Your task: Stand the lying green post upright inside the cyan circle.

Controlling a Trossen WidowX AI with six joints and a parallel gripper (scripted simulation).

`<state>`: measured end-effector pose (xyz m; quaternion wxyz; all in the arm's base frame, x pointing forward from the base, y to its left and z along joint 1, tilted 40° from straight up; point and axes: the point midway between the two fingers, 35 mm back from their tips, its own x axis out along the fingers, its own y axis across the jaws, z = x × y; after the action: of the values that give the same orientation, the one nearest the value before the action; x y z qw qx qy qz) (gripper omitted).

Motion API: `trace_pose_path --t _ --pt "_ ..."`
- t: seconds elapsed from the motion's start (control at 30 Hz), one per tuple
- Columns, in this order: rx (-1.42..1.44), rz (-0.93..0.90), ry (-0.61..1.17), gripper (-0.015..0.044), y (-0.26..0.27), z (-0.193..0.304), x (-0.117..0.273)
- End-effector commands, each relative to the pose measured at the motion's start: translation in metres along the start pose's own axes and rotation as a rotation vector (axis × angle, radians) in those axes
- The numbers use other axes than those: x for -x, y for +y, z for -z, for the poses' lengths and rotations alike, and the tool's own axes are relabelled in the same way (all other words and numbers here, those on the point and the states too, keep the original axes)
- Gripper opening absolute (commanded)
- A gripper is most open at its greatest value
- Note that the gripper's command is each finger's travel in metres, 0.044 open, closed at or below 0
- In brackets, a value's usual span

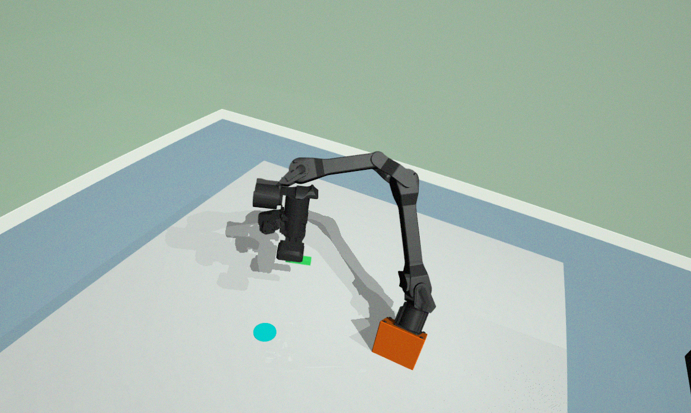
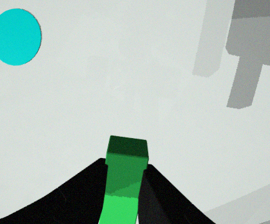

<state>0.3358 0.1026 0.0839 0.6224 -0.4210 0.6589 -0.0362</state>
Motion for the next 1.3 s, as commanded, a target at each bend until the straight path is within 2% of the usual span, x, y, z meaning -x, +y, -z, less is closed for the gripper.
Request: trace_pose_path --t 0.0,1.27 --pt "0.063 -0.008 0.006 0.0023 0.01 -0.005 0.0" --pt "0.659 -0.011 0.035 0.0023 0.113 -0.047 -0.004"
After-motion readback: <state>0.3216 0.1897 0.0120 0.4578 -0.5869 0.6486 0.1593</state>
